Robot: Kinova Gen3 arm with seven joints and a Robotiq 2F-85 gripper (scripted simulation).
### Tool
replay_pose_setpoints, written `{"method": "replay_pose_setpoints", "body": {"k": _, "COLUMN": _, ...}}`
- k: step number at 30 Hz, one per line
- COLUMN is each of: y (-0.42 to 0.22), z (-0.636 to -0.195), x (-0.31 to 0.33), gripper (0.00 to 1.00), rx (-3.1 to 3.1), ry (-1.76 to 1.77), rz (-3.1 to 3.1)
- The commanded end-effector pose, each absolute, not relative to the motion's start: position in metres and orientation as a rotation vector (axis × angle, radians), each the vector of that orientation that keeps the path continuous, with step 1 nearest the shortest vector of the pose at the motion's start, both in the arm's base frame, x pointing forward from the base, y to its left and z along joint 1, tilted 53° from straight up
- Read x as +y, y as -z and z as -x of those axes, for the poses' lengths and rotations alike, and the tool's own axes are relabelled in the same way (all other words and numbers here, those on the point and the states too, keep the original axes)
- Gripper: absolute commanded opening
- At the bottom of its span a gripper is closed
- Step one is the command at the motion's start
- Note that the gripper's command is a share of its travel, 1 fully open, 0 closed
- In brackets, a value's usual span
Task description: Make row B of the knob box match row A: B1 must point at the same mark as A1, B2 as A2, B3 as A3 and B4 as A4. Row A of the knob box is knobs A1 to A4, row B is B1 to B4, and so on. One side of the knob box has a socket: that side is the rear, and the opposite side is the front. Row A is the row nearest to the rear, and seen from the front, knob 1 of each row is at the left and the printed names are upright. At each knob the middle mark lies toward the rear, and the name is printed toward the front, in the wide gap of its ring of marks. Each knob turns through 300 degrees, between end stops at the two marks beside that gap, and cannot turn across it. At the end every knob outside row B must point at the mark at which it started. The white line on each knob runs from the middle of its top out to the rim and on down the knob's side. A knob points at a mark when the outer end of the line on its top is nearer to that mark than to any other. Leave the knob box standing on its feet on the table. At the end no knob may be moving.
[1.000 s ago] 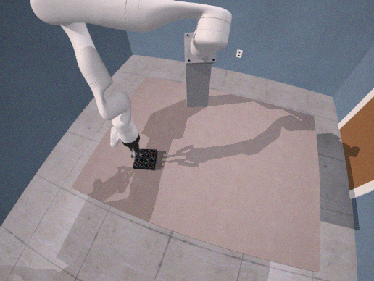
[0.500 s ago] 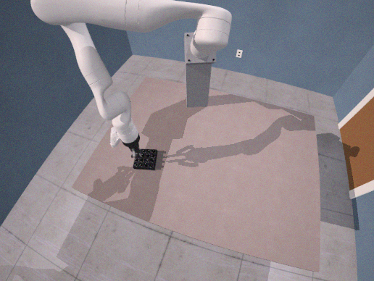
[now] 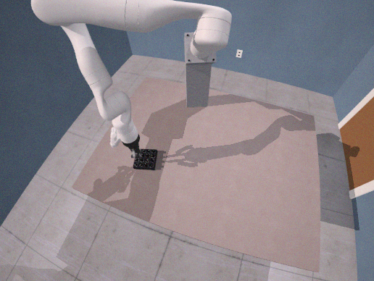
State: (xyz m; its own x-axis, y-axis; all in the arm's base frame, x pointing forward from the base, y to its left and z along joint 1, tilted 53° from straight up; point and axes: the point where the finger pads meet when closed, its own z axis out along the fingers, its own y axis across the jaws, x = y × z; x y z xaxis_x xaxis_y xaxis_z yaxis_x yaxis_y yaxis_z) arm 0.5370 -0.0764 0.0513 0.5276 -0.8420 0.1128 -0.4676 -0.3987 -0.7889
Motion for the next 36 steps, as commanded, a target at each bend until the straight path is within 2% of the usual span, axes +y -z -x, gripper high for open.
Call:
{"method": "replay_pose_setpoints", "body": {"k": 1, "y": -0.051, "z": -0.538, "x": -0.076, "gripper": 0.19, "rx": 1.060, "ry": 0.665, "rz": 2.048}}
{"method": "replay_pose_setpoints", "body": {"k": 36, "y": -0.029, "z": -0.563, "x": -0.063, "gripper": 0.19, "rx": 1.060, "ry": 0.665, "rz": 2.047}}
